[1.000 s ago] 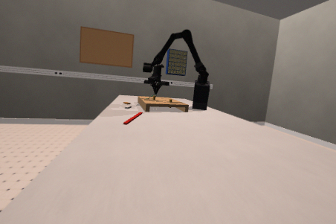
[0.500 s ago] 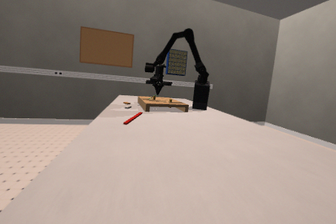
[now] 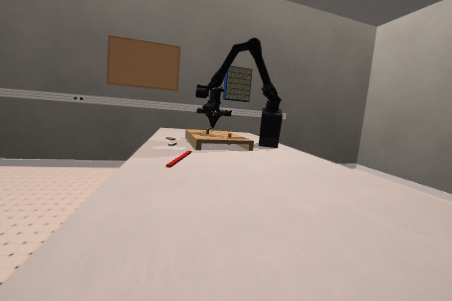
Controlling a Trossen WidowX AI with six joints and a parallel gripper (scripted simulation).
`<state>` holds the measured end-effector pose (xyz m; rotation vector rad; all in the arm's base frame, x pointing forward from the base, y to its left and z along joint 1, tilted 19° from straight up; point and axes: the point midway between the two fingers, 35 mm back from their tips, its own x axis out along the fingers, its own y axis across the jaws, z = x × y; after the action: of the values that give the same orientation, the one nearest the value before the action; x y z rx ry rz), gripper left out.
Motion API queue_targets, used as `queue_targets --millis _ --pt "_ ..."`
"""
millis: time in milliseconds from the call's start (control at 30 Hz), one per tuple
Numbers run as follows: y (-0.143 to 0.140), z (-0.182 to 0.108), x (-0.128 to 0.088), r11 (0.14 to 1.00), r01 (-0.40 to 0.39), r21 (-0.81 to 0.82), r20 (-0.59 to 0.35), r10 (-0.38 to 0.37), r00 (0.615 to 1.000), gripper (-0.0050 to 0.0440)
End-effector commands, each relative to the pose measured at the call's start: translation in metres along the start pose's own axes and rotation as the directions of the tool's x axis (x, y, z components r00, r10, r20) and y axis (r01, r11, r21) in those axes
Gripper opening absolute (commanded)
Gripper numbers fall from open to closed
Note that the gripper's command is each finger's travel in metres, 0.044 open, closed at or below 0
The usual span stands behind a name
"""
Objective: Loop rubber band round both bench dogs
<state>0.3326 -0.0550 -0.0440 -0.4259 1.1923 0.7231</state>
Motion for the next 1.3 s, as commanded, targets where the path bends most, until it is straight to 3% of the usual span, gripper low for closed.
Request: queue_targets --millis 0,467,767,1267 --pt "0.002 -0.001 0.008 1.0 -0.005 0.004 -0.006 0.005 1.0 -0.005" --pt "0.004 -0.002 0.025 1.0 -0.011 0.005 -0.009 0.011 1.0 -0.005" --pt "-0.002 0.002 0.017 1.0 0.008 -0.004 0.005 -0.008 1.0 -0.005" --pt "0.017 0.002 0.019 1.0 0.01 -0.003 0.003 -0.01 1.0 -0.005"
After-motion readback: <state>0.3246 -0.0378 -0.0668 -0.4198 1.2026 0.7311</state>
